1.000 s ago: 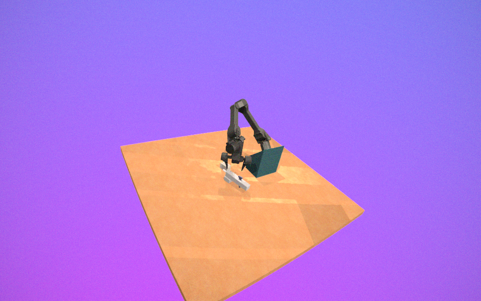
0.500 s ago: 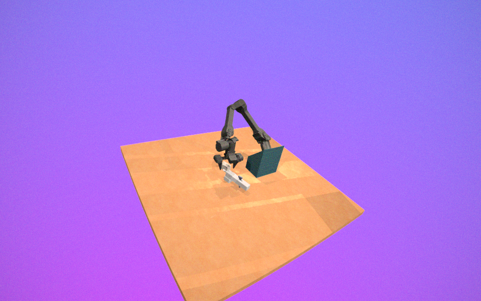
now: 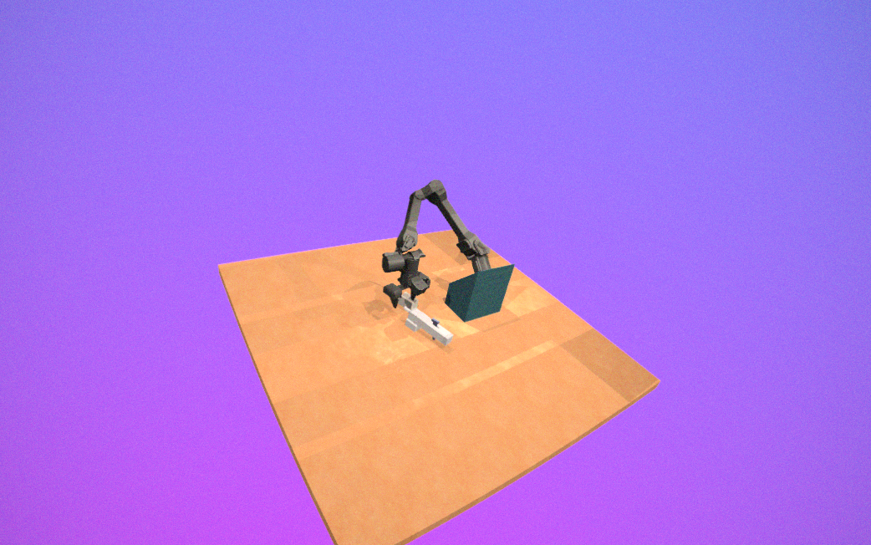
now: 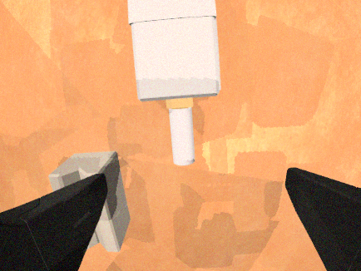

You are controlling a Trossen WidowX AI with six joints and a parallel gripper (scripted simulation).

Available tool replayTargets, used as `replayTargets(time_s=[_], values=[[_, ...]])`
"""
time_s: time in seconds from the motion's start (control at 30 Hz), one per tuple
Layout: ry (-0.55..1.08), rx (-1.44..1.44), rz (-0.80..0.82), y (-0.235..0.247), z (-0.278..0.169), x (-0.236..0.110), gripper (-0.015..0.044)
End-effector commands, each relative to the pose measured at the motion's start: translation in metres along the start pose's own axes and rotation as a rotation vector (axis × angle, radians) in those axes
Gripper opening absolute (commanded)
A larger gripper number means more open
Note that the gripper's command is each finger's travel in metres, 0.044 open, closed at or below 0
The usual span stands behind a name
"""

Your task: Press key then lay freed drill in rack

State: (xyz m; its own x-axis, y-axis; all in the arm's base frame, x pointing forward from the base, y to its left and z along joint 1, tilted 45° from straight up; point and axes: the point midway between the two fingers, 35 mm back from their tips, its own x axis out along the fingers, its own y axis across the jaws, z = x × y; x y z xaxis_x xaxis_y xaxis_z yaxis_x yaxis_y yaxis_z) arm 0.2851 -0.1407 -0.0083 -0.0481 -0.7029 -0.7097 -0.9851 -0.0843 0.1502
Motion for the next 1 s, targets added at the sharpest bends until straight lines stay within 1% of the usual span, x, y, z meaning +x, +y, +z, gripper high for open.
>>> replayTargets(time_s=[0.0, 0.4, 0.97], values=[[0.007, -0.040, 0.010, 0.005, -0.002, 0.003, 0.0440], [0.007, -0.040, 0.010, 0.005, -0.002, 0.004, 0.0440], [0.006, -0.040, 0.010, 0.005, 0.005, 0.031, 0.0440]])
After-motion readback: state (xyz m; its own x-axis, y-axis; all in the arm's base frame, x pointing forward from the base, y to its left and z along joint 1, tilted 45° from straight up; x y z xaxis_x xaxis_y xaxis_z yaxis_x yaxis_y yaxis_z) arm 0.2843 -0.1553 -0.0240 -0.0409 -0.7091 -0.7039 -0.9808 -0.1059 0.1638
